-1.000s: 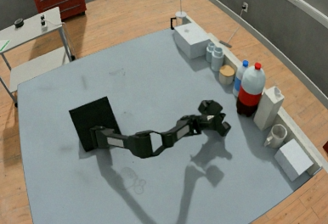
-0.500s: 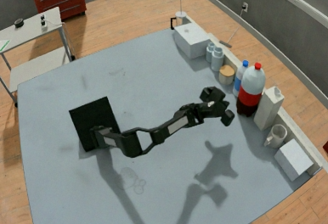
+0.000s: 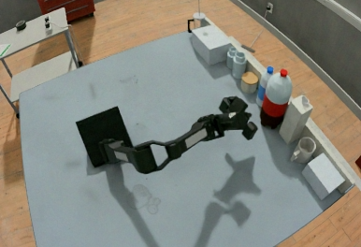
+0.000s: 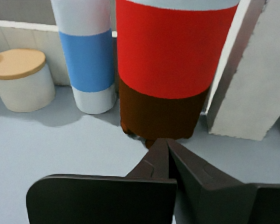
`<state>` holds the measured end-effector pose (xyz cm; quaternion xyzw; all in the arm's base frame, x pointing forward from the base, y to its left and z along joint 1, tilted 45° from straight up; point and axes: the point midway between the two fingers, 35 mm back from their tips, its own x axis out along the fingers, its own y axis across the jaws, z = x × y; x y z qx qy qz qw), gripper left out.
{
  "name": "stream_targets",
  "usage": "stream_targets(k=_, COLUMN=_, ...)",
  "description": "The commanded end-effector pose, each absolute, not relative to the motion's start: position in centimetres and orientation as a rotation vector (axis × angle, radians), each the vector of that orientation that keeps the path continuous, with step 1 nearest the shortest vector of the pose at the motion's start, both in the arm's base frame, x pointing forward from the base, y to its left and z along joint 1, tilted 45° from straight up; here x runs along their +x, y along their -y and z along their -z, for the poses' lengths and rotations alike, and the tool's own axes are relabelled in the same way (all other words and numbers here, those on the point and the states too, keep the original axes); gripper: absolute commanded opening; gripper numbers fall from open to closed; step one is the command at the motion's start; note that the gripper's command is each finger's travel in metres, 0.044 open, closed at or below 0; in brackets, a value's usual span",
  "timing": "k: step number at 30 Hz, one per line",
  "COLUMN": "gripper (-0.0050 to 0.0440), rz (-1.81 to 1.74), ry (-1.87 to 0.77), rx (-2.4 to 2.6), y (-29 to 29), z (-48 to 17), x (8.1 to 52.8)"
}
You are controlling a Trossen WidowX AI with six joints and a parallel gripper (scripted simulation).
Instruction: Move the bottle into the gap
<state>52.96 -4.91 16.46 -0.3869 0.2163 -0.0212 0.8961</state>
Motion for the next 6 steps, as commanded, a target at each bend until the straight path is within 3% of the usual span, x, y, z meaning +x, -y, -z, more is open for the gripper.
stream_targets(k=1, gripper=-0.0050, rz=0.052, ry=-0.439, rx=-0.801, y=5.01, z=-17.00, x=52.96)
stream_targets(k=6, gripper=-0.0050, rz=0.052, ry=-0.439, rx=-0.801, y=5.01, z=-17.00, x=52.96)
